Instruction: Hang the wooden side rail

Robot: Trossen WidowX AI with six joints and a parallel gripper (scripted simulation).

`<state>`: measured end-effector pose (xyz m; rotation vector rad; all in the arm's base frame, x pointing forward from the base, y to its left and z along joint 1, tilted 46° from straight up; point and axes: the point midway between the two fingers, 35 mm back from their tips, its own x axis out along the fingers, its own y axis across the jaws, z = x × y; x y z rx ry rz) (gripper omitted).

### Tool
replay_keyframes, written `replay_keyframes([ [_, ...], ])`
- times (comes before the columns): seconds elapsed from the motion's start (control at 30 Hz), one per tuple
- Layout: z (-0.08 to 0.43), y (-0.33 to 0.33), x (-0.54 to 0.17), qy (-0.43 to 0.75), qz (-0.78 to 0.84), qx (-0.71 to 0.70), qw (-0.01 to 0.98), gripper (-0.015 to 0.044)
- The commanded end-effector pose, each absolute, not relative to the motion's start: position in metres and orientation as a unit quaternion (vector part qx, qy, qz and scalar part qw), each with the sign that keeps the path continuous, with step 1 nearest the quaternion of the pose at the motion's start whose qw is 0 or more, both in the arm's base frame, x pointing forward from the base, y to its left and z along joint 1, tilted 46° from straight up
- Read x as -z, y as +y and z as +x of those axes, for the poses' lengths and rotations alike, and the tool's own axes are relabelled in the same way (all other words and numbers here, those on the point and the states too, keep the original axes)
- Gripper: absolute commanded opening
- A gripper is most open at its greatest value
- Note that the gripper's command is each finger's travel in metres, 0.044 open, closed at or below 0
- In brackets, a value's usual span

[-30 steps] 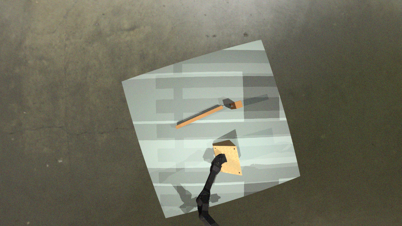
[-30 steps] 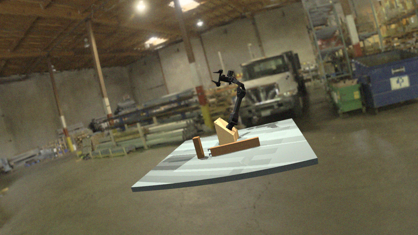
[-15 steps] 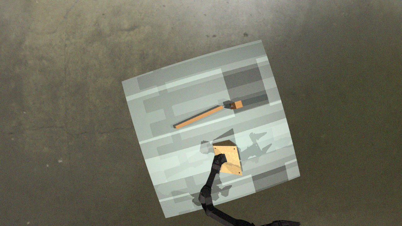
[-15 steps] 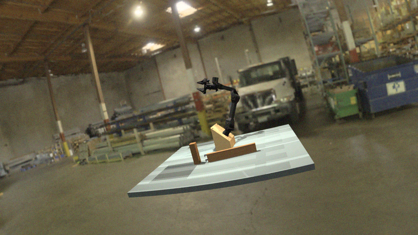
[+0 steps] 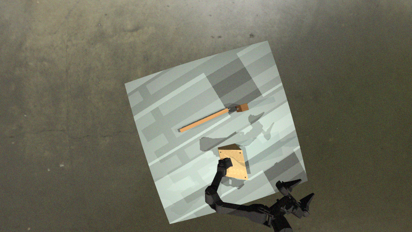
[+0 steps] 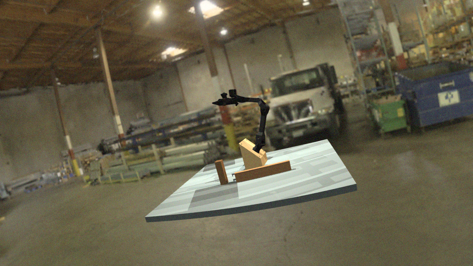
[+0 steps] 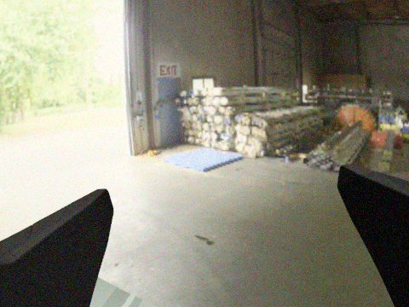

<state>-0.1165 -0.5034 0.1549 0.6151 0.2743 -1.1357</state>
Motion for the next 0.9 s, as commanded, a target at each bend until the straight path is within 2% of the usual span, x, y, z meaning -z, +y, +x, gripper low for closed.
replay_keyframes([
  [0.0, -0.05, -0.5, -0.124, 0.224, 0.177, 0.441, 0.851, 0.044],
  [0.43, 0.074, -0.461, -0.068, 0.344, -0.064, 0.224, 0.91, 0.044],
  [0.87, 0.175, -0.386, -0.019, 0.361, -0.328, -0.023, 0.873, 0.044],
])
